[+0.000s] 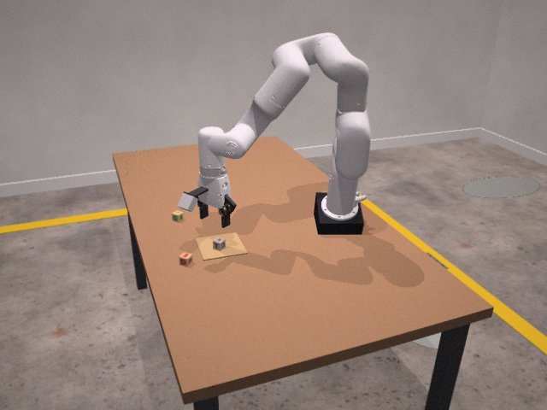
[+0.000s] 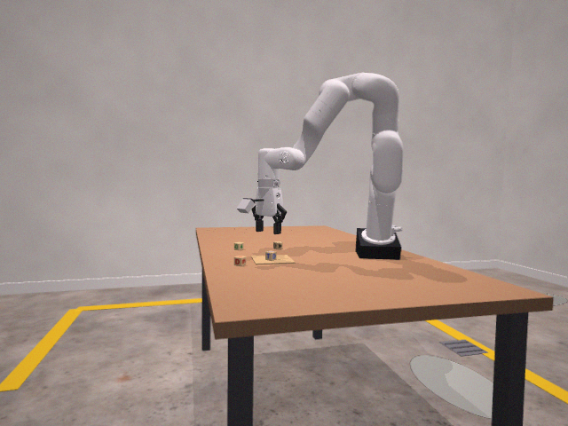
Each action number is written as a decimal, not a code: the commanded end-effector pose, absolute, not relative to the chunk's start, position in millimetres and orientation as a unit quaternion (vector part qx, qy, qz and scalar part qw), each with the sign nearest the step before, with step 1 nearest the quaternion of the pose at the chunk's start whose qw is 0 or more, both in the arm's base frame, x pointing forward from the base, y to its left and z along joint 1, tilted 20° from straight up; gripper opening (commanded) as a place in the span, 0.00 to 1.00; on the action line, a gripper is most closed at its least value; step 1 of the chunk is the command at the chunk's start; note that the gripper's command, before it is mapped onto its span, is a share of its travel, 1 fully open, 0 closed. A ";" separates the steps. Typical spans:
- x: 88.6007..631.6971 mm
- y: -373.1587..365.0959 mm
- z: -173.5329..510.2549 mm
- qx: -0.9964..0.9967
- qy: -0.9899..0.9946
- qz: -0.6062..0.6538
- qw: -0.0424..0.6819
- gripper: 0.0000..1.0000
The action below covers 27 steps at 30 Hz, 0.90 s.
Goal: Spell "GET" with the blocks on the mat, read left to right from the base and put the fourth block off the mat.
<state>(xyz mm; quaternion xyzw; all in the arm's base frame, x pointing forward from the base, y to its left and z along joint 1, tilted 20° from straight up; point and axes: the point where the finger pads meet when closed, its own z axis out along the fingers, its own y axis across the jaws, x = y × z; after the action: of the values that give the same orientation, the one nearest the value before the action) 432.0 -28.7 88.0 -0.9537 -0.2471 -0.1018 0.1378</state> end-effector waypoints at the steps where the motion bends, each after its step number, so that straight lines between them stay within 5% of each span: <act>1: 433.3 -29.7 89.4 -0.954 -0.247 -0.103 0.136 1.00; 11: 421.8 -35.8 83.6 -0.951 -0.257 -0.104 0.135 1.00; 12: 421.8 -35.8 83.6 -0.951 -0.257 -0.104 0.135 0.69; 27: 421.8 -35.8 83.6 -0.951 -0.257 -0.104 0.135 0.69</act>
<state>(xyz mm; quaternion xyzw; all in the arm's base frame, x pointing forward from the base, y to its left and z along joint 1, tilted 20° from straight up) 420.6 -34.8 82.4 -0.9512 -0.2574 -0.1025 0.1363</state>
